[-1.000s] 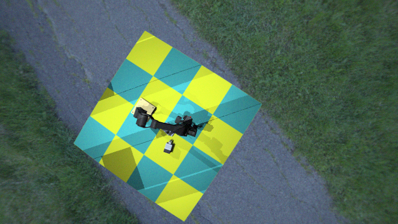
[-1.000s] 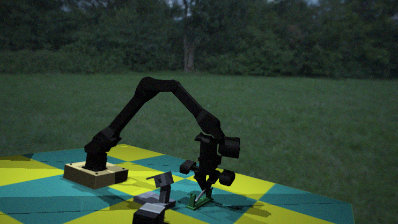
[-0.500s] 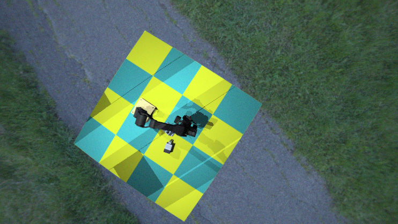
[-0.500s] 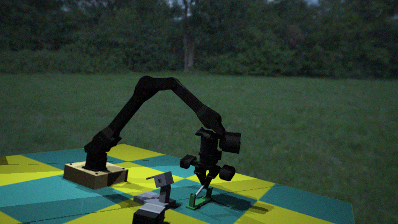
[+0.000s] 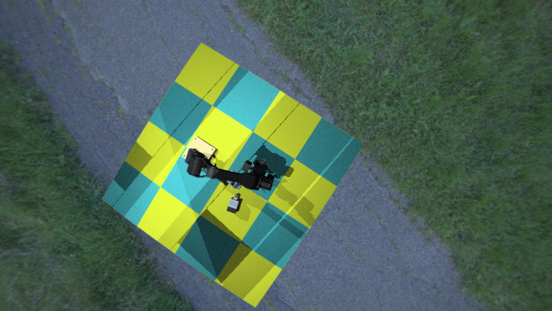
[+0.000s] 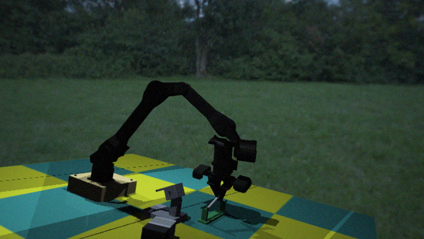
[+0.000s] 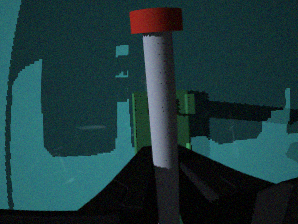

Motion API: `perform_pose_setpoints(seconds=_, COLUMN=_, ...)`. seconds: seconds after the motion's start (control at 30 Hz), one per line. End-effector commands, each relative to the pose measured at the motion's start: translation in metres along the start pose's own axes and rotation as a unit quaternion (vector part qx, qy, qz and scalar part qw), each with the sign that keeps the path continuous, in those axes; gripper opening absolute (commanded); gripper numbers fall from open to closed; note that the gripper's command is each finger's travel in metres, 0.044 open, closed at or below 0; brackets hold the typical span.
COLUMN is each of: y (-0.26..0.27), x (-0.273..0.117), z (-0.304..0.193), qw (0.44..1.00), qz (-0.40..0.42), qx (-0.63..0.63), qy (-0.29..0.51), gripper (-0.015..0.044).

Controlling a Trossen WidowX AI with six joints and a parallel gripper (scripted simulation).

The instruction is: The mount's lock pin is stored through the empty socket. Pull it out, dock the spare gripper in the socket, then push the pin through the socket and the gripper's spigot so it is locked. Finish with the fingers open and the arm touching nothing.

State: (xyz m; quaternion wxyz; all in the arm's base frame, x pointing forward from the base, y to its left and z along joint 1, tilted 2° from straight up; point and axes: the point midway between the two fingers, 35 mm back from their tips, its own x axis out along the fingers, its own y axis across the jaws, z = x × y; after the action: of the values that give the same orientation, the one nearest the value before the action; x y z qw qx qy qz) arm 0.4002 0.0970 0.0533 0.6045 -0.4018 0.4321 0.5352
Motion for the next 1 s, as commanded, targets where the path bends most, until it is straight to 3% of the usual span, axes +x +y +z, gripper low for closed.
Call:
perform_pose_setpoints(seconds=0.0, y=-0.008, x=-0.012, z=0.0, qw=1.0, qz=-0.022, qx=0.016, qy=-0.004, gripper=0.0)
perform_pose_setpoints(seconds=0.63, y=0.001, x=-0.044, z=-0.014, qw=0.999, qz=-0.027, qx=0.022, qy=-0.007, gripper=0.0)
perform_pose_setpoints(seconds=0.97, y=0.0, x=-0.035, z=-0.017, qw=0.999, qz=-0.029, qx=0.021, qy=-0.005, gripper=0.0)
